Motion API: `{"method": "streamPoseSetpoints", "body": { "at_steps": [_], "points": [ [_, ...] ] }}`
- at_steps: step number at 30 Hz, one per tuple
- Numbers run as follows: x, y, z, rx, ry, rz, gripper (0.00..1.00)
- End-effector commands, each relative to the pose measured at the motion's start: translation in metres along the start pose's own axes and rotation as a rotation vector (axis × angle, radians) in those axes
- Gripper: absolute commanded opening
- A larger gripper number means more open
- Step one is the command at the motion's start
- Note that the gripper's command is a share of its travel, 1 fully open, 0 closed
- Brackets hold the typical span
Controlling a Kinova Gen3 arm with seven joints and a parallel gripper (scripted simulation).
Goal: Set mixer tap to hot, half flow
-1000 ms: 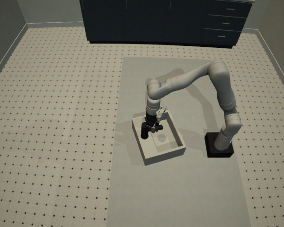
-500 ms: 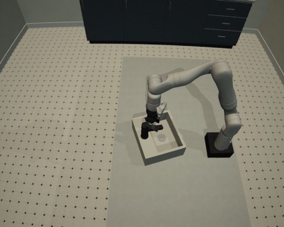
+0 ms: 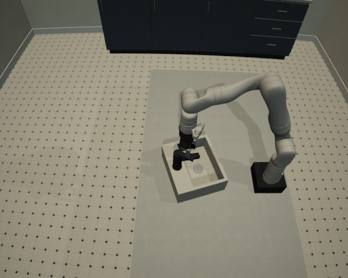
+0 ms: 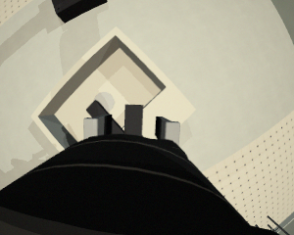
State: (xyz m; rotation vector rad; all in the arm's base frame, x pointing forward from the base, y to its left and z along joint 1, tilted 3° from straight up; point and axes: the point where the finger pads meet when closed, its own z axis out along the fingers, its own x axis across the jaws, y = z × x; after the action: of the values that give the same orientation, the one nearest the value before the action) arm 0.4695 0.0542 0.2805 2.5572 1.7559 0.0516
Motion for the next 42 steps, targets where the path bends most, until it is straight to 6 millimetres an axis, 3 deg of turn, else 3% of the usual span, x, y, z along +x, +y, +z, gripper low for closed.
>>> {"method": "streamPoseSetpoints", "body": {
  "at_steps": [1, 2, 3, 42],
  "points": [
    [0.0013, -0.0010, -0.0036, 0.000, 0.006, -0.006, 1.00],
    [0.0013, -0.0010, -0.0036, 0.000, 0.006, -0.006, 1.00],
    [0.0014, -0.0009, -0.0035, -0.001, 0.006, -0.006, 0.00],
    [0.0014, -0.0009, -0.0035, -0.001, 0.006, -0.005, 0.00]
  ]
}}
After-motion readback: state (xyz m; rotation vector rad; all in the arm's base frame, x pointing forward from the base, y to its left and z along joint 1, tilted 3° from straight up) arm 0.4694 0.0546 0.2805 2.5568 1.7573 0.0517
